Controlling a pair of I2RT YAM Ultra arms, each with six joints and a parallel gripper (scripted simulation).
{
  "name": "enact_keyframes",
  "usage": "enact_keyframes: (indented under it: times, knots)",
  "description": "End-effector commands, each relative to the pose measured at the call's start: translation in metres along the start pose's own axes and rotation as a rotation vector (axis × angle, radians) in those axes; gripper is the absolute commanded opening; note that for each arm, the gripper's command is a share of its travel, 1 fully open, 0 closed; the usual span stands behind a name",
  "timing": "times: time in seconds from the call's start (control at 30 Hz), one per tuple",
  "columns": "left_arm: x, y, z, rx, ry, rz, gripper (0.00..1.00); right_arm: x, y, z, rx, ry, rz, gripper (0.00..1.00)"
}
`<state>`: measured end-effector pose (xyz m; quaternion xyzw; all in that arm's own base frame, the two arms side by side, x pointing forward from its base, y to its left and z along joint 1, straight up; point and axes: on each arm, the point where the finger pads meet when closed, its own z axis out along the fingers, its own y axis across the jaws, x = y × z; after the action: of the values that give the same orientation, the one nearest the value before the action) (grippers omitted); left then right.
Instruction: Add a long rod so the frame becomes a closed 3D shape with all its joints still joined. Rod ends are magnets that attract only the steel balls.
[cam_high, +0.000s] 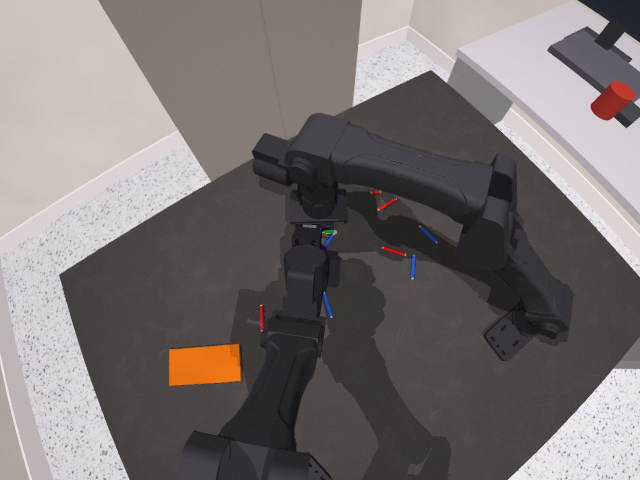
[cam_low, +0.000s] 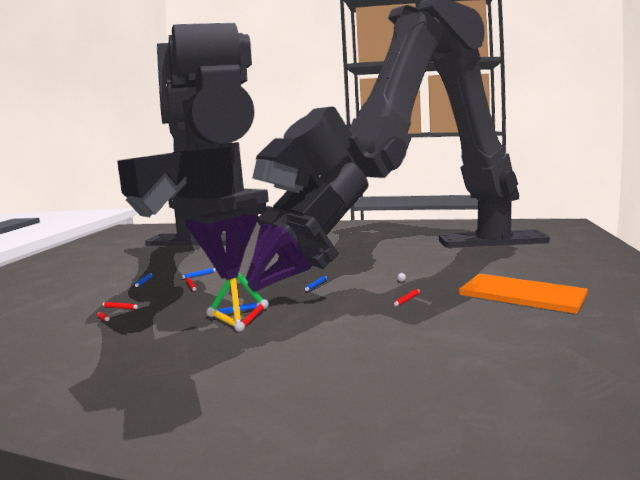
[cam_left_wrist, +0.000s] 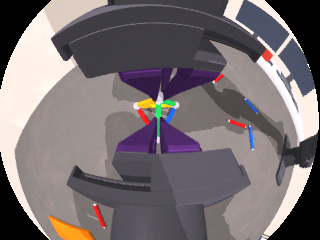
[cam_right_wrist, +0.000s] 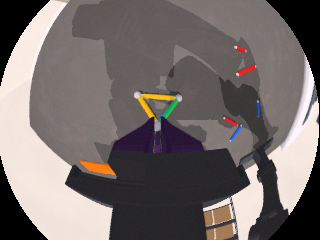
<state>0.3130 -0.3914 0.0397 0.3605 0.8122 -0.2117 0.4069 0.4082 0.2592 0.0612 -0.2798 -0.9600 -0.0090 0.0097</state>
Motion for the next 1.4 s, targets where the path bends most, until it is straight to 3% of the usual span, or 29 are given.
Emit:
enact_keyframes:
  times: [0.0,0.3,0.4,0.43,0.77,0.83,0.9,1.0,1.1,1.13,1.17,1.37]
  knots:
    - [-0.012,0.000,-0.002,0.001,-0.038,0.000,0.00,-0.002,0.004,-0.010,-0.042,-0.031,0.019,0.00]
    - [-0.012,0.000,-0.002,0.001,-0.038,0.000,0.00,-0.002,0.004,-0.010,-0.042,-0.031,0.019,0.00]
    - [-0.012,0.000,-0.002,0.001,-0.038,0.000,0.00,-0.002,0.004,-0.010,-0.042,-0.031,0.019,0.34]
    - [-0.012,0.000,-0.002,0.001,-0.038,0.000,0.00,-0.002,0.004,-0.010,-0.042,-0.031,0.019,0.41]
    - [-0.012,0.000,-0.002,0.001,-0.038,0.000,0.00,-0.001,0.001,-0.022,-0.027,-0.018,0.015,0.41]
    - [-0.012,0.000,-0.002,0.001,-0.038,0.000,0.00,-0.001,0.001,-0.026,-0.025,-0.017,0.015,0.63]
    - [-0.012,0.000,-0.002,0.001,-0.038,0.000,0.00,-0.002,0.002,-0.051,-0.067,-0.037,0.017,0.64]
    - [-0.012,0.000,-0.002,0.001,-0.038,0.000,0.00,-0.002,0.000,-0.062,-0.085,-0.045,0.018,0.64]
    - [-0.012,0.000,-0.002,0.001,-0.038,0.000,0.00,-0.002,0.000,-0.062,-0.085,-0.045,0.018,0.64]
    - [-0.012,0.000,-0.002,0.001,-0.038,0.000,0.11,-0.002,0.000,-0.060,-0.080,-0.043,0.019,0.64]
    - [-0.012,0.000,-0.002,0.001,-0.038,0.000,0.16,-0.002,0.000,-0.058,-0.077,-0.041,0.019,0.64]
    - [-0.007,0.000,-0.017,-0.003,-0.023,0.000,0.16,-0.002,0.000,-0.058,-0.077,-0.041,0.019,0.64]
